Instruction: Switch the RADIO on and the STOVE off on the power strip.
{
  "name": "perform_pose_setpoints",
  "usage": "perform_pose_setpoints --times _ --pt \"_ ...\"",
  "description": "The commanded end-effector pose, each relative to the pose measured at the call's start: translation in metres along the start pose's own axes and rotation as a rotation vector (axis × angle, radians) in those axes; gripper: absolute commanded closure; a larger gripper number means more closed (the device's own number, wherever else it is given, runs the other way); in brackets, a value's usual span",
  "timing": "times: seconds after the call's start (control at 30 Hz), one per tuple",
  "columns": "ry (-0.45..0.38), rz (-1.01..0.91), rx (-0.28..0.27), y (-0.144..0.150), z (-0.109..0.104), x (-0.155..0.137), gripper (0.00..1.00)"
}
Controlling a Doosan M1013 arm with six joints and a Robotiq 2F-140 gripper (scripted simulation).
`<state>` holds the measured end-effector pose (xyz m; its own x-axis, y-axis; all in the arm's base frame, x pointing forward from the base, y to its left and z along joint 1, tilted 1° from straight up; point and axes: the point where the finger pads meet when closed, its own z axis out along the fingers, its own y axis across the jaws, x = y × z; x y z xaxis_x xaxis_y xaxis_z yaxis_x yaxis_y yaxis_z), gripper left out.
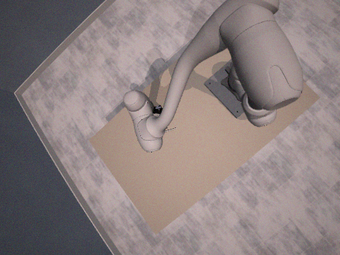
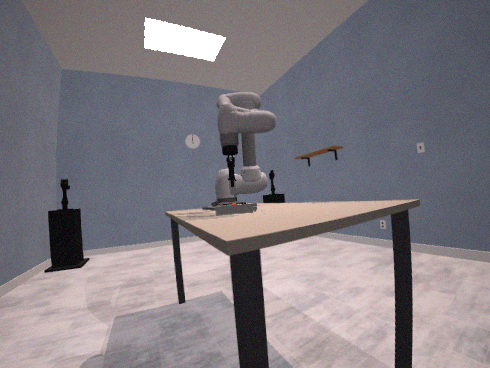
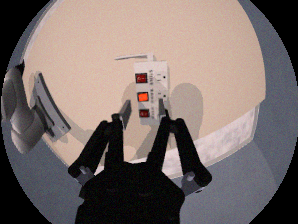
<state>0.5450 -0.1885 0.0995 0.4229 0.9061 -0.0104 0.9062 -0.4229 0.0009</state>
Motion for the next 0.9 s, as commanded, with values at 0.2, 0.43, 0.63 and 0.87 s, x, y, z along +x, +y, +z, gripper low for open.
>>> perform_pose_setpoints --times 0.2,0.43,0.63,0.87 --pt "0.0 0.0 0.0 0.0 -0.022 0.0 0.0" --pt "0.0 0.0 0.0 0.0 -0.058 0.0 0.0" --pt "0.0 0.0 0.0 0.0 -0.073 0.0 0.0" --pt "0.0 0.0 0.0 0.0 -0.08 0.0 0.0"
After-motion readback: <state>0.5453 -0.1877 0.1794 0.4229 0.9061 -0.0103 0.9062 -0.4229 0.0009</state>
